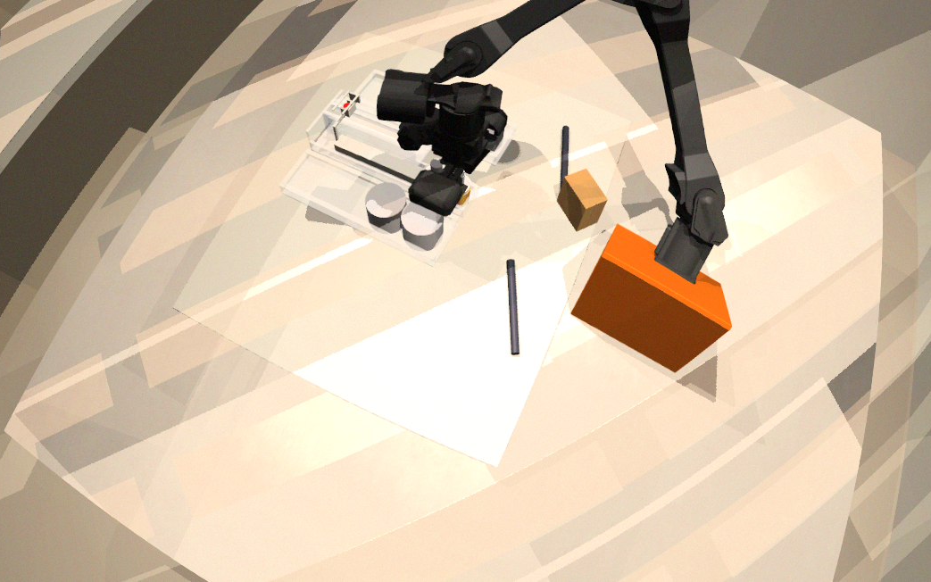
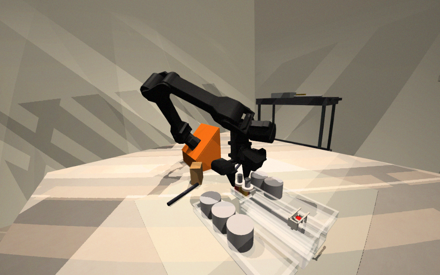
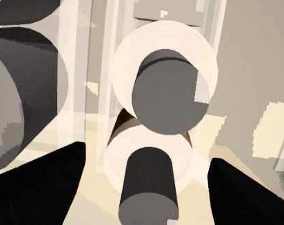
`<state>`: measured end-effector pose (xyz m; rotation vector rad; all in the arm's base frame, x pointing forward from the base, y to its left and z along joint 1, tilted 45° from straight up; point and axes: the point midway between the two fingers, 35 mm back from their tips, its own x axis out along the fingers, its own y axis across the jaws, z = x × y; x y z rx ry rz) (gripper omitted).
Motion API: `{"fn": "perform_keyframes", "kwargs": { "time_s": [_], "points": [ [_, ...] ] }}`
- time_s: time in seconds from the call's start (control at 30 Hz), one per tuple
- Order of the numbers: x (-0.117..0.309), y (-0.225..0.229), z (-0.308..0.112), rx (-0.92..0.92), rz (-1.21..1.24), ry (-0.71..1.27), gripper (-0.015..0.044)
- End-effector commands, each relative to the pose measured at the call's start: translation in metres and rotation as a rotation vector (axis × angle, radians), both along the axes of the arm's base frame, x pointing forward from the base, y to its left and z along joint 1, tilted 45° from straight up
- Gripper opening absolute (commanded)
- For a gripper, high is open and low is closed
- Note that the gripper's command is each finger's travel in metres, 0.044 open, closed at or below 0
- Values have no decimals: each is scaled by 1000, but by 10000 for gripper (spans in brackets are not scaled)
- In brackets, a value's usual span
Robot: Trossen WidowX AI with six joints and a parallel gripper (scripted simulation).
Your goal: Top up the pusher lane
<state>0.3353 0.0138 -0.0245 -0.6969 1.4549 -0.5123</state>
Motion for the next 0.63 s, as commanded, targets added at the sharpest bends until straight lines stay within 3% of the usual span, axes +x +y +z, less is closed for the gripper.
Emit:
{"fn": "perform_keyframes", "kwargs": {
  "time_s": [0.0, 0.6],
  "points": [
    [2, 8, 8, 7, -4, -11, 272],
    [-39, 5, 8, 8, -3, -8, 272]
  ]
}}
